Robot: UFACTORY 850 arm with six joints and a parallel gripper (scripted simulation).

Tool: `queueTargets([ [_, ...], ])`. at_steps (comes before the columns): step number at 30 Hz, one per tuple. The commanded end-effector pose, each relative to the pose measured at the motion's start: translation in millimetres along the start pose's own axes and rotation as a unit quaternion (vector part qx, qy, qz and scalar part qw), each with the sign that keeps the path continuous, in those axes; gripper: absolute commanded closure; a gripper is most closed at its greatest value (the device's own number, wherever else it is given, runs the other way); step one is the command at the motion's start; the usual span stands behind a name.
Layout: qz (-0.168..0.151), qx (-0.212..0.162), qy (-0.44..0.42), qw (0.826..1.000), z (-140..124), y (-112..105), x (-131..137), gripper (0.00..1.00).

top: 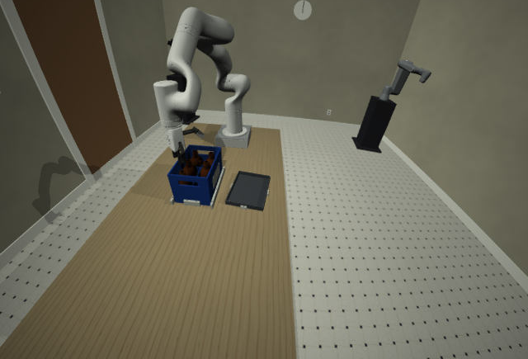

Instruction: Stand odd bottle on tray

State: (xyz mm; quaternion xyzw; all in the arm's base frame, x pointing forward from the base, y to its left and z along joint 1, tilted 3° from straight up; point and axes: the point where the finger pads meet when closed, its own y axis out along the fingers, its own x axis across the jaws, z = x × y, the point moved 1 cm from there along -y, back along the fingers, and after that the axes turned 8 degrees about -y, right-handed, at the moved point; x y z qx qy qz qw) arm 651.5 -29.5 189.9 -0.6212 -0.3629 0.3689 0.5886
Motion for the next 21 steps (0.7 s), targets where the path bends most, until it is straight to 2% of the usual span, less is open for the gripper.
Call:
queueTargets([
  [1, -0.001, -0.001, 0.0, 1.0, -0.7, -1.2, 0.4, 0.35],
  [21, -0.001, -0.001, 0.0, 1.0, -0.8, 4.9, 0.4, 0.35],
])
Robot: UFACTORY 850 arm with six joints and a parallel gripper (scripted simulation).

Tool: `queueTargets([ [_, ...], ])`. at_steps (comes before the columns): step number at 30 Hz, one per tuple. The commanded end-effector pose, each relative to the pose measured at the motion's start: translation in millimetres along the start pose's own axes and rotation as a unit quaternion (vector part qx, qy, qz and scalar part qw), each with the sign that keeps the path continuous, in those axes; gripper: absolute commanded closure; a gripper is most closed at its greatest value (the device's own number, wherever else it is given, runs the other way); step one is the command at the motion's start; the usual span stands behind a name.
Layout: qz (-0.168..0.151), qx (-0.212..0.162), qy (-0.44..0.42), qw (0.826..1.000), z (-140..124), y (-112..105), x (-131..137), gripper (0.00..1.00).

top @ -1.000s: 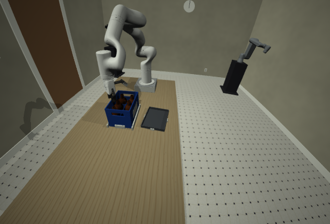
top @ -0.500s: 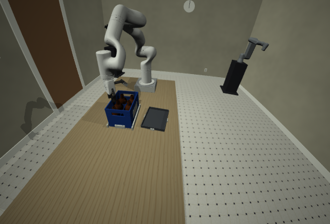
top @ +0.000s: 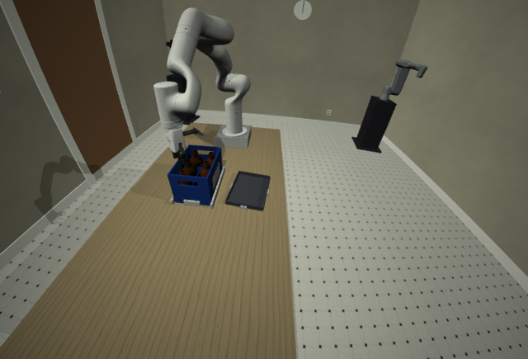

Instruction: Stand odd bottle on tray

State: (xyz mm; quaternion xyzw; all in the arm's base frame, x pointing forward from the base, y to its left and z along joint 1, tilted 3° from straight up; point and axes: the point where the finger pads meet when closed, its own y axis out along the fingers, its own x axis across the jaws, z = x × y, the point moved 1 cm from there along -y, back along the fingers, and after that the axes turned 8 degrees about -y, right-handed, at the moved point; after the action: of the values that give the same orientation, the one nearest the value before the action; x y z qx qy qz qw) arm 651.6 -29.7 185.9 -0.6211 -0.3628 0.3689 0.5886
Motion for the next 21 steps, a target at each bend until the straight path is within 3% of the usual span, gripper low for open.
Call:
queueTargets([
  [1, -0.001, -0.001, 0.0, 1.0, -0.8, 1.8, 0.4, 0.35],
  [21, -0.001, -0.001, 0.0, 1.0, -0.9, 24.5, 0.4, 0.35],
])
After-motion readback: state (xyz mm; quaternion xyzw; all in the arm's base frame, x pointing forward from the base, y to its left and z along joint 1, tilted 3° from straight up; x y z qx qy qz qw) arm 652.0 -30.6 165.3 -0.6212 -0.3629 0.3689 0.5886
